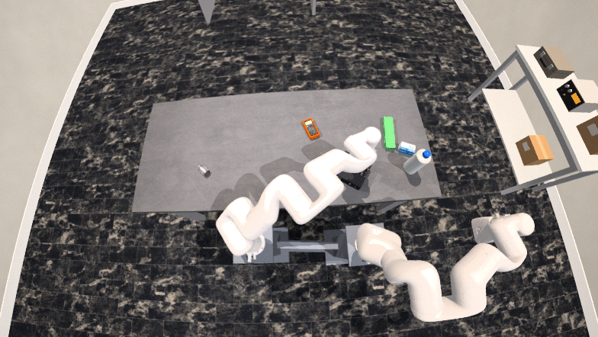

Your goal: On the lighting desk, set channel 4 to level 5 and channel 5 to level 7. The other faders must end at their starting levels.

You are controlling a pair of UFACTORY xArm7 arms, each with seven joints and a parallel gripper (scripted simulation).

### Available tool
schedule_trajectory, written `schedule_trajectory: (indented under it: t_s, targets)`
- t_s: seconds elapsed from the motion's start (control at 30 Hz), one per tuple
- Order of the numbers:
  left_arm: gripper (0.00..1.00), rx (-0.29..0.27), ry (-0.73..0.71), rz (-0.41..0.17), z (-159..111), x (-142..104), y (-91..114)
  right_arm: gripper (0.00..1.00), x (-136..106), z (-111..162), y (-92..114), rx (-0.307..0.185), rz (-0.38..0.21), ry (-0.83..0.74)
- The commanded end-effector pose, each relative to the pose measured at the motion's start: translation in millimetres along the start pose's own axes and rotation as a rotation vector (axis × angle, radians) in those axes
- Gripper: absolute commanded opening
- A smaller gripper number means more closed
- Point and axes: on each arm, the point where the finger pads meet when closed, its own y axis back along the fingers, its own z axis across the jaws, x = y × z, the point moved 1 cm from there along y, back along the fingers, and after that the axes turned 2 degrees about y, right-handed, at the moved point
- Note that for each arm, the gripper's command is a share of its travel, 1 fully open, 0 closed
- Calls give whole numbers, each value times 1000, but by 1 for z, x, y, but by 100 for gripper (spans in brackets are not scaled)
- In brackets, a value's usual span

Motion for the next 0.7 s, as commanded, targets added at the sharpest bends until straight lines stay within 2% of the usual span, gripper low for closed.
schedule_trajectory:
  t_s: [0.0, 0.23, 0.67]
  targets:
    - [0, 2, 0, -5, -1, -1, 10, 100, 1, 0, 2, 0, 4, 0]
    - [0, 2, 0, -5, -1, -1, 30, 100, 1, 0, 2, 0, 4, 0]
    - [0, 2, 0, -5, -1, -1, 41, 100, 1, 0, 2, 0, 4, 0]
